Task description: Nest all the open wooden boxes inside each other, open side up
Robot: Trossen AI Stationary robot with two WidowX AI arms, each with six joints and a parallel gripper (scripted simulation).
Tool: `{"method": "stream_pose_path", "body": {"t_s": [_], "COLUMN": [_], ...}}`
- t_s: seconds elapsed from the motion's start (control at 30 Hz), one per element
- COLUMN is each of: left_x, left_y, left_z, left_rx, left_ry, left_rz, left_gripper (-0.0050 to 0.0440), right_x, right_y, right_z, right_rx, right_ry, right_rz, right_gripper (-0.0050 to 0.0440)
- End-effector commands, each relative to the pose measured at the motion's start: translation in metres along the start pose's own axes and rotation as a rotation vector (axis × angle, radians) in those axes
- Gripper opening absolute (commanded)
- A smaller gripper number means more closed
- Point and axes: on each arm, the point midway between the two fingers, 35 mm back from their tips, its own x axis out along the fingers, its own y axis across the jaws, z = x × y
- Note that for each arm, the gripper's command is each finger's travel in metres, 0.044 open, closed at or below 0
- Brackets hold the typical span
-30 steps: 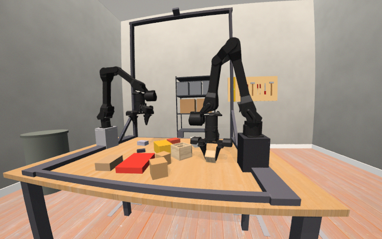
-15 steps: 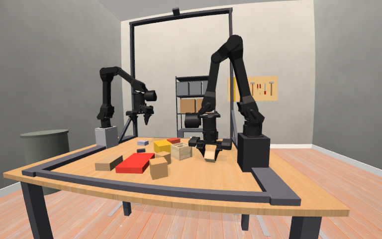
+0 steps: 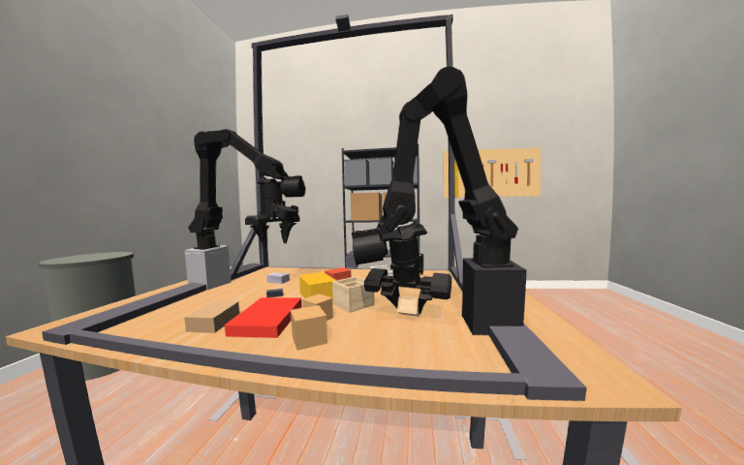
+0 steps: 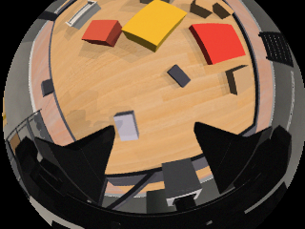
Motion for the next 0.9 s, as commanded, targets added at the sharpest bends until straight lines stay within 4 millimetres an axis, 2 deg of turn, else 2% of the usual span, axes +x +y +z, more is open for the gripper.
{"method": "stream_pose_path", "body": {"t_s": [0.0,0.87], "left_x": [-0.001,0.004], "left_y": [0.002,0.001], "left_z": [-0.006,-0.023], "left_rx": [0.002,0.000], "left_ry": [-0.100,-0.493], "left_rz": [0.003,0.003], "left_gripper": [-0.0050,-0.0050], "right_x": [-0.008,-0.008], "right_y": [0.001,0.001], "right_z": [0.006,0.006], "right_rx": [0.002,0.002], "right_ry": [-0.030,-0.030], "right_rz": [0.013,0.013], "right_gripper": [0.0400,0.0400]}}
